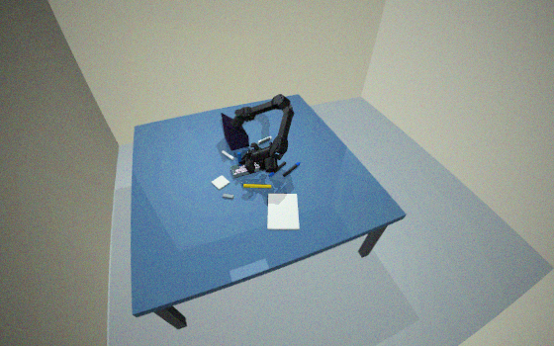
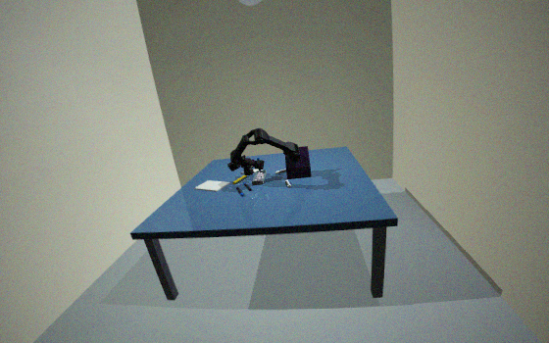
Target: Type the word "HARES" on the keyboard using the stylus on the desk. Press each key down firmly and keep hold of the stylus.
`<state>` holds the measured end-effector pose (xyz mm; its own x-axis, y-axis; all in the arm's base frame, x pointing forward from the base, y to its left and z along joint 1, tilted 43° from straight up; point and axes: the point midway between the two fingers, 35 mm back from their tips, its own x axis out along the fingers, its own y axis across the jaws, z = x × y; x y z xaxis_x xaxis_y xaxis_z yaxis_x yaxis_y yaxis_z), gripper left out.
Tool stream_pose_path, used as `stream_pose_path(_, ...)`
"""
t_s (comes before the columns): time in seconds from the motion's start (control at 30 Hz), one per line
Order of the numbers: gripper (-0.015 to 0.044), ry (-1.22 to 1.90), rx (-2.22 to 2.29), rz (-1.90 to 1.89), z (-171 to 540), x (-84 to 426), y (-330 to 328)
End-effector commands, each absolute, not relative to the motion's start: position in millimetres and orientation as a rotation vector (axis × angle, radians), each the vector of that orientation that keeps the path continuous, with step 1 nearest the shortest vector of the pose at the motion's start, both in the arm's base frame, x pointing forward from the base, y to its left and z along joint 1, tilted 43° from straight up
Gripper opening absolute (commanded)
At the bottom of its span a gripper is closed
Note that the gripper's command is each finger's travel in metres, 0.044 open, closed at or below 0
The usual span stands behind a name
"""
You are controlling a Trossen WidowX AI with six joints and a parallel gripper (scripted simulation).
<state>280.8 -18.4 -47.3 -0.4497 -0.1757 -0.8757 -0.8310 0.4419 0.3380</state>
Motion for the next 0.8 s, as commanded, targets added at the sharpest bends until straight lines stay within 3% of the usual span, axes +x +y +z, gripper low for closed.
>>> stream_pose_path(0.0,0.0081,1.887,-0.851,1.024,-32,281,-33)
stream_pose_path(0.4,0.0085,1.886,-0.843,1.022,-27,280,-37)
stream_pose_path(0.5,0.0065,1.886,-0.843,1.022,-27,280,-37)
stream_pose_path(0.6,0.0,1.885,-0.844,1.023,-22,282,-32)
stream_pose_path(0.77,0.0,1.882,-0.846,1.024,3,288,-7)
